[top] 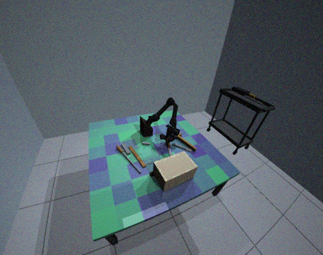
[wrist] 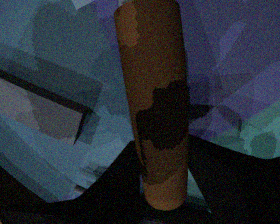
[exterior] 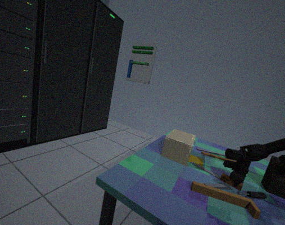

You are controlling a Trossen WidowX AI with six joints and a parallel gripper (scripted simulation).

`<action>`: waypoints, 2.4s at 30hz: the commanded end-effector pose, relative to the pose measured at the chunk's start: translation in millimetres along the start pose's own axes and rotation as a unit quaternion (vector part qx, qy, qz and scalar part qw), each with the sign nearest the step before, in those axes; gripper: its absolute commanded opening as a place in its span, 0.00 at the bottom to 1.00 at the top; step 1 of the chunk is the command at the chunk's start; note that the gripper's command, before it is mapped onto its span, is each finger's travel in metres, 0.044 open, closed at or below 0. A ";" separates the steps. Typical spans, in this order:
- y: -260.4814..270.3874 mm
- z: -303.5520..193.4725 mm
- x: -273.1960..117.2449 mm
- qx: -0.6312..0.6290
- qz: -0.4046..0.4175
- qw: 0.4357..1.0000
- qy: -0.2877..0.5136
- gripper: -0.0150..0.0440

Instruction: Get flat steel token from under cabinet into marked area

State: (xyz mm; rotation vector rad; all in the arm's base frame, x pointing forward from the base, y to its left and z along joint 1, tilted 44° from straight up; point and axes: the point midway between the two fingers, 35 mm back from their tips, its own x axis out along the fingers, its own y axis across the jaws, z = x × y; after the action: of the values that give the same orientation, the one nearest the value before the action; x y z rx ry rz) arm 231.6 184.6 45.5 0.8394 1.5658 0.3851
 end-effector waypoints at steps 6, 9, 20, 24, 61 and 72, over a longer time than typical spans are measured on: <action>2.5 -2.1 -0.6 0.001 0.001 1.000 0.001 0.43; 2.6 -2.1 -0.6 0.001 0.001 1.000 0.001 0.57; 2.7 -2.1 -0.4 0.001 0.003 1.000 0.000 0.71; 2.1 -2.0 -0.4 0.001 0.003 1.000 0.000 0.71; 3.0 8.8 1.1 -0.002 0.003 1.000 0.000 0.25; 3.5 22.6 1.1 -0.003 0.003 1.000 0.000 0.25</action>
State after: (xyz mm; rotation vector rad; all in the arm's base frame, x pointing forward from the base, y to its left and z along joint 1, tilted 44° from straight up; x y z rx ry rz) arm 249.8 183.4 43.2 0.8396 1.5619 0.3901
